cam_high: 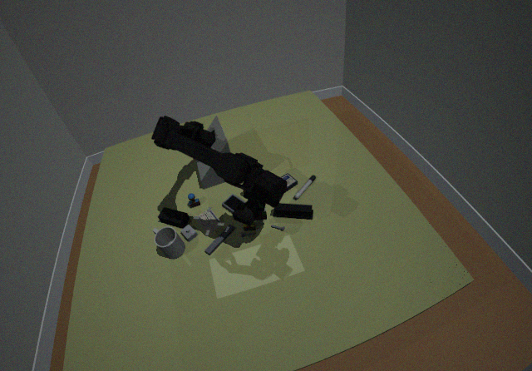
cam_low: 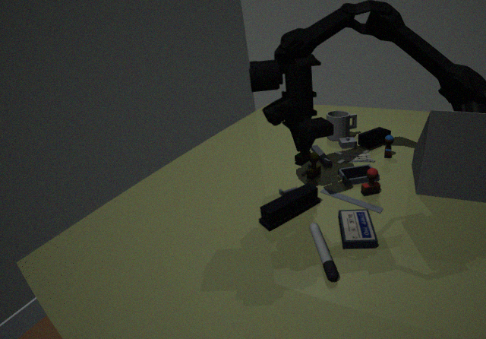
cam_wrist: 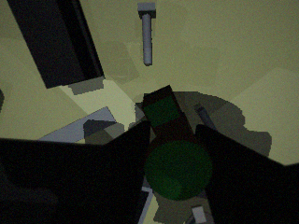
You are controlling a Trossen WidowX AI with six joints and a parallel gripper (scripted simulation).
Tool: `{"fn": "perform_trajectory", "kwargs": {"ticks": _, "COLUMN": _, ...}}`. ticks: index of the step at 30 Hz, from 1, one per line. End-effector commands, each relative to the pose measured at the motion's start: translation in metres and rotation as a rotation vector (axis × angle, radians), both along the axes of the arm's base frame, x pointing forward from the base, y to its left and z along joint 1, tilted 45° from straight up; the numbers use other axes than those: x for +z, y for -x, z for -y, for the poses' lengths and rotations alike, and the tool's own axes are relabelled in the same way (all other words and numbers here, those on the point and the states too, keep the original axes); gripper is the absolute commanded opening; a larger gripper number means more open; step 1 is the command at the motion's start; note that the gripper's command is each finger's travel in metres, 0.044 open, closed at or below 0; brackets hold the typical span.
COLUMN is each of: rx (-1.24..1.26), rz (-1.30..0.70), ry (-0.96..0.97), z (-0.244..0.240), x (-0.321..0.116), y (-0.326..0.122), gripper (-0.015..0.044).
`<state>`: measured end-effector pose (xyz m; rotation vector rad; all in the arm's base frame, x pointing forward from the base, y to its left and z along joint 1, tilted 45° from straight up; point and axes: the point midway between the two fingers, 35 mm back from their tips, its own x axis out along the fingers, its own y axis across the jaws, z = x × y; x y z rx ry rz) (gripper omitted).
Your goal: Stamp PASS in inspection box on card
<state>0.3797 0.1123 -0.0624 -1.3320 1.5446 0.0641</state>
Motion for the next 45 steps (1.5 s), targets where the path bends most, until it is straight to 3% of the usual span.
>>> {"fn": "perform_trajectory", "kwargs": {"ticks": 1, "rx": -0.004, "rz": 0.002, "ry": -0.006, "z": -0.002, "x": 0.002, "y": 0.000, "gripper": 0.0000}}
{"fn": "perform_trajectory", "kwargs": {"ticks": 13, "rx": -0.003, "rz": 0.002, "ry": -0.006, "z": -0.003, "x": 0.007, "y": 0.005, "gripper": 0.0000}}
{"fn": "perform_trajectory", "kwargs": {"ticks": 45, "rx": -0.003, "rz": -0.003, "ry": -0.003, "z": 0.047, "x": 0.042, "y": 0.097, "gripper": 0.0000}}
